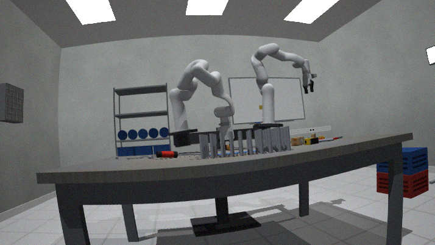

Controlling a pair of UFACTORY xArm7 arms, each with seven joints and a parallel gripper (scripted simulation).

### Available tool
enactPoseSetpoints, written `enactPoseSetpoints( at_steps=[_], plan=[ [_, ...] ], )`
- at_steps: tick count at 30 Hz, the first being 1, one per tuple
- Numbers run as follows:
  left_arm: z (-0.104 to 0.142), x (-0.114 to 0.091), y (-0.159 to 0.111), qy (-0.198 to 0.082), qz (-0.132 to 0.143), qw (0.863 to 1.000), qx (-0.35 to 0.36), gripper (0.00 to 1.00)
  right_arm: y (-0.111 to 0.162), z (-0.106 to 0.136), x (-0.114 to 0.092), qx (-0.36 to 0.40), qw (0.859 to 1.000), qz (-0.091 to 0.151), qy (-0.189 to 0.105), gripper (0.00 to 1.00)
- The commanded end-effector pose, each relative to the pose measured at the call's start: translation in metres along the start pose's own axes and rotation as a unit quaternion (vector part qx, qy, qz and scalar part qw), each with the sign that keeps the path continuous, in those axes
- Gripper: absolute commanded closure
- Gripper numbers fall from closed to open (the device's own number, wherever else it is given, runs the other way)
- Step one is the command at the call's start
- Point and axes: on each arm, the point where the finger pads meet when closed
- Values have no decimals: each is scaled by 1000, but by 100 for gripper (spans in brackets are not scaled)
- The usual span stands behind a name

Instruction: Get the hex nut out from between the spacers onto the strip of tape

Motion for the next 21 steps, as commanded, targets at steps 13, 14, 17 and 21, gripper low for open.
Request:
enactPoseSetpoints(
  at_steps=[13, 14, 17, 21],
  plan=[
    [-1, -2, 0, 2, 0, 1000, 0, 0, 1, 0, -8, 0, 1000, 1, 0, 100],
    [-1, -2, 0, 2, 0, 1000, 0, 0, 1, 0, -10, 0, 1000, 1, 0, 100],
    [-1, -2, 0, 2, 0, 1000, 0, 0, 1, 0, -17, 0, 1000, 1, 0, 100],
    [-1, -2, 0, 2, 0, 1000, 0, 0, 1, 0, -31, 0, 1000, 2, 0, 100]
  ],
)
Point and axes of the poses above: on each arm, the point where the finger pads meet when closed, its own x axis out along the fingers, its own y axis across the jaws, z = x × y, and after that the axes turned 9 degrees about x, right-handed
